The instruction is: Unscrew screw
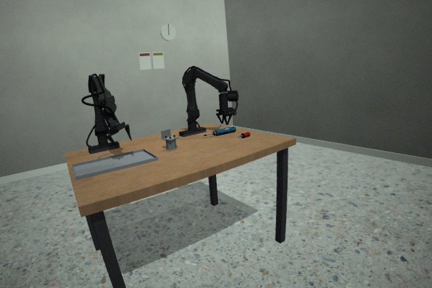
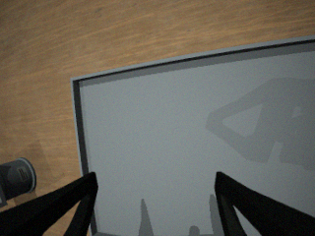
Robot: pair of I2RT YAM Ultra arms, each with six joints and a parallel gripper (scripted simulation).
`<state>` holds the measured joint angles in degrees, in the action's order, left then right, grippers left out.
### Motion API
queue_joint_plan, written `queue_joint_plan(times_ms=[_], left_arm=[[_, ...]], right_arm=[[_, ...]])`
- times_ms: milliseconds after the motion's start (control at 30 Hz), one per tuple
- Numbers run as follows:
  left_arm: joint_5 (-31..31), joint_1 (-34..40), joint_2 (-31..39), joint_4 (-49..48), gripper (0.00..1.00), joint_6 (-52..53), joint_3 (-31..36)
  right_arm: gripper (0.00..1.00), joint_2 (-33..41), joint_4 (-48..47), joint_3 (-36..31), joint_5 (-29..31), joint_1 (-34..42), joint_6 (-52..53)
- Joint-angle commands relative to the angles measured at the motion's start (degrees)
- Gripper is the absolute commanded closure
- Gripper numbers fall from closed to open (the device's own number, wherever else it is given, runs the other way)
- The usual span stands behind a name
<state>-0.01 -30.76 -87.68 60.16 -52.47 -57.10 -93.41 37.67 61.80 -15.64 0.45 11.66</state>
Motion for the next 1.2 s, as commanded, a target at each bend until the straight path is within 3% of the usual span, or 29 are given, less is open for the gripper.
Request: queue_joint_plan(times_ms=[0,333,500,667,900,1067,1167], left_arm=[[0.05,0.05,2.15,0.82,0.35,0.4,-1.46],[0.05,0.05,2.15,0.82,0.35,0.4,-1.46],[0.05,0.05,2.15,0.82,0.35,0.4,-1.46],[0.05,0.05,2.15,0.82,0.35,0.4,-1.46],[0.05,0.05,2.15,0.82,0.35,0.4,-1.46],[0.05,0.05,2.15,0.82,0.35,0.4,-1.46],[0.05,0.05,2.15,0.82,0.35,0.4,-1.46]], right_arm=[[0.14,2.22,2.84,2.11,3.29,-1.17,3.63],[0.14,1.58,10.37,2.77,14.01,-4.76,14.17],[0.14,1.22,10.8,3.2,14.18,-4.84,14.29],[0.14,4.28,14.41,3.1,19.67,-6.3,19.75],[0.14,3.26,19.79,3.82,27.12,-8.96,27.08],[0.14,2.94,20.17,4.17,27.26,-9.12,27.21],[0.14,5.2,22.37,4.13,30.59,-9.89,30.51]])
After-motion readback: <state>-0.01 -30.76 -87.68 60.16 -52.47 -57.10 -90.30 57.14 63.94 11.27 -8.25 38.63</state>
